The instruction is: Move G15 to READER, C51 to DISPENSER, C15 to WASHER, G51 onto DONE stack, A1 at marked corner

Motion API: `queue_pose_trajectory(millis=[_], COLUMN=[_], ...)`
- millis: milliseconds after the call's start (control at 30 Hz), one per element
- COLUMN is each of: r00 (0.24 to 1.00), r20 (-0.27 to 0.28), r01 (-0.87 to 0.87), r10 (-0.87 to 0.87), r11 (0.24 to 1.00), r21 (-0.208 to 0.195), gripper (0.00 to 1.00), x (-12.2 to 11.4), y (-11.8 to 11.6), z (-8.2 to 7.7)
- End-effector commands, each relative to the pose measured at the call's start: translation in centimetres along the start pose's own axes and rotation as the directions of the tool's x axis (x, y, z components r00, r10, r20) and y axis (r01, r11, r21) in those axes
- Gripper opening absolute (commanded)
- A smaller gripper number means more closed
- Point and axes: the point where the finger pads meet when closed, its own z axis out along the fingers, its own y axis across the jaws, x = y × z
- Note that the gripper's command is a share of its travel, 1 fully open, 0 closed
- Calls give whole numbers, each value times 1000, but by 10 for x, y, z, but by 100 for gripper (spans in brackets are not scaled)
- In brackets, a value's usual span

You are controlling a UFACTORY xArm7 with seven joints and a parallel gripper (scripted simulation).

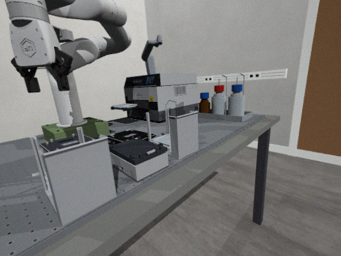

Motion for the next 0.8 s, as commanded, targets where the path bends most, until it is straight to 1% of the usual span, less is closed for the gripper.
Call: queue_pose_trajectory(millis=[0,133,233,500,567,767], r00=[1000,1000,995,995,995,995], r20=[1,1,1,2,2,2], r01=[0,0,-98,-98,-98,-98], r10=[0,0,98,98,98,98], r11=[1000,1000,995,995,995,995], r21=[-1,0,-1,0,0,0], gripper=[100,100,100,100,100,100], x=[-9,-20,-30,-56,-56,-75], y=[-1,-4,-7,-14,-14,-19], z=[-1,-1,-1,-1,-1,-1])
